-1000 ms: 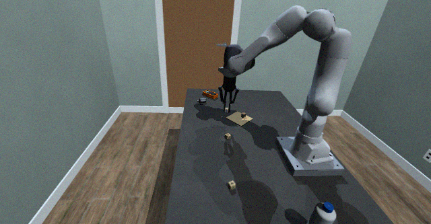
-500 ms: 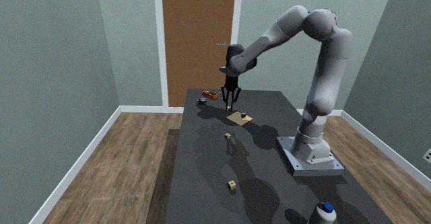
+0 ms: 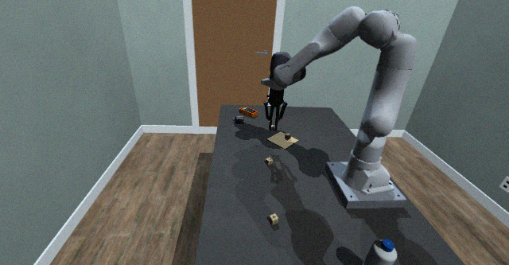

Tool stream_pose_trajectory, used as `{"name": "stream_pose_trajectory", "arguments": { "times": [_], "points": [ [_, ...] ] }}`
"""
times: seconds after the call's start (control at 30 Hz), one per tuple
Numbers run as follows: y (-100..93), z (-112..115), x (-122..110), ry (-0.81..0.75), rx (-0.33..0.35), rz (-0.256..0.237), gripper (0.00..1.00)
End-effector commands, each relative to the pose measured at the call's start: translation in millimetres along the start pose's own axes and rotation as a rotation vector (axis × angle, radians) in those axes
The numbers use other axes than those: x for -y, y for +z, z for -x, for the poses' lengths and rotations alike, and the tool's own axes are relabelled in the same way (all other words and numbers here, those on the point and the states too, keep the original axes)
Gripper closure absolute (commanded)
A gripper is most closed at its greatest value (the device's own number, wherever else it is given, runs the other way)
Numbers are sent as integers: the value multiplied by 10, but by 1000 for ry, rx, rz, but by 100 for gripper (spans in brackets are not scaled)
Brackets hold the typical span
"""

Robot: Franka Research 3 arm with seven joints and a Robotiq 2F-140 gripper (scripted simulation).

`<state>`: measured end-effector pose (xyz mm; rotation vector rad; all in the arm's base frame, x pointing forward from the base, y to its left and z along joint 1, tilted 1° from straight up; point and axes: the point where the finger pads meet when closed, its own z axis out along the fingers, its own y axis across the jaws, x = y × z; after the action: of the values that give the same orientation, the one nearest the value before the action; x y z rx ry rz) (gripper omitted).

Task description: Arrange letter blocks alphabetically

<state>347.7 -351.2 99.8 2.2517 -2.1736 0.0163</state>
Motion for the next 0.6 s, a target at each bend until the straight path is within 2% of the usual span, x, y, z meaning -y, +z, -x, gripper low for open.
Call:
{"name": "stream_pose_trajectory", "arguments": {
  "times": [0.0,0.57],
  "points": [
    [-6,-44,-46,-138,4,-10,78],
    [-6,-158,-243,-325,2,-9,78]
  ]
}}
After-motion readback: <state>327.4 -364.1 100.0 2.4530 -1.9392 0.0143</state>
